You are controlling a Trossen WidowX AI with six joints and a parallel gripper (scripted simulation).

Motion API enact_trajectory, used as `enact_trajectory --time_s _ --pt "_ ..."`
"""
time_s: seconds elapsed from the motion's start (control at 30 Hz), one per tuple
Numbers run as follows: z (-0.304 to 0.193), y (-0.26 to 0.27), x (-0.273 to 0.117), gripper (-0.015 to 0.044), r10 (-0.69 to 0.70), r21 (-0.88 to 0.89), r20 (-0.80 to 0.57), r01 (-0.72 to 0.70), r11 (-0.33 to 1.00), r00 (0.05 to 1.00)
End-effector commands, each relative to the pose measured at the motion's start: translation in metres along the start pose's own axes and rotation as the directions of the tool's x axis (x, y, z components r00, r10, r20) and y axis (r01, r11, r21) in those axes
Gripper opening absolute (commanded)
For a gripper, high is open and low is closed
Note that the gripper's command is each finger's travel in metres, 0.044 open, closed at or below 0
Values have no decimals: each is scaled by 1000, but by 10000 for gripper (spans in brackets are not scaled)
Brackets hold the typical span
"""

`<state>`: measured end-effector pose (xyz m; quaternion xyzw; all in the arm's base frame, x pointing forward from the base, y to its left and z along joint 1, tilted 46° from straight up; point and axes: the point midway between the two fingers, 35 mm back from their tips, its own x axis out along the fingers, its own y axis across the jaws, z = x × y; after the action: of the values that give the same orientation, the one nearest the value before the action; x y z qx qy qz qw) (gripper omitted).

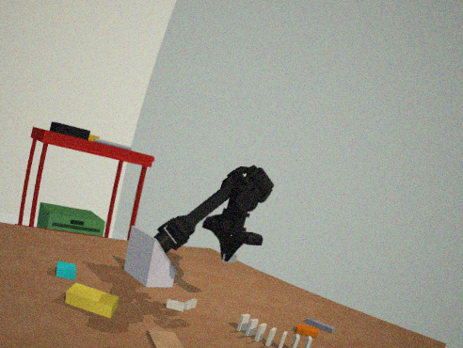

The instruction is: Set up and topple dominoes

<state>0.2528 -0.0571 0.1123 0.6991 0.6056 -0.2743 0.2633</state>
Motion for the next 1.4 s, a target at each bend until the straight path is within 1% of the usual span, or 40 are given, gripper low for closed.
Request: enact_trajectory --time_s 0.0,0.07,0.1,0.17,0.3,0.4,0.43,0.83,1.13,1.23,1.37 --pt "-10 2 -5 23 -10 -96 3 11 995 1000" --pt "-40 12 -5 23 -9 -362 14 14 932 1000" --pt "-57 15 -6 23 -8 -497 17 15 867 1000" --pt "-94 19 -6 23 -6 -733 18 17 680 1000" --pt "-140 16 -6 23 -5 -932 7 8 364 1000" --pt "-172 9 -6 23 -7 -993 -7 -6 118 1000" --pt "-177 7 -6 23 -8 -997 -10 -9 76 1000" --pt "-178 7 -6 23 -8 -998 -7 -6 62 1000" --pt "-162 7 20 23 48 -983 178 179 -34 983" --pt "-163 14 19 23 107 -980 154 165 -109 982" --pt "-158 16 29 23 152 -961 219 240 -137 964"
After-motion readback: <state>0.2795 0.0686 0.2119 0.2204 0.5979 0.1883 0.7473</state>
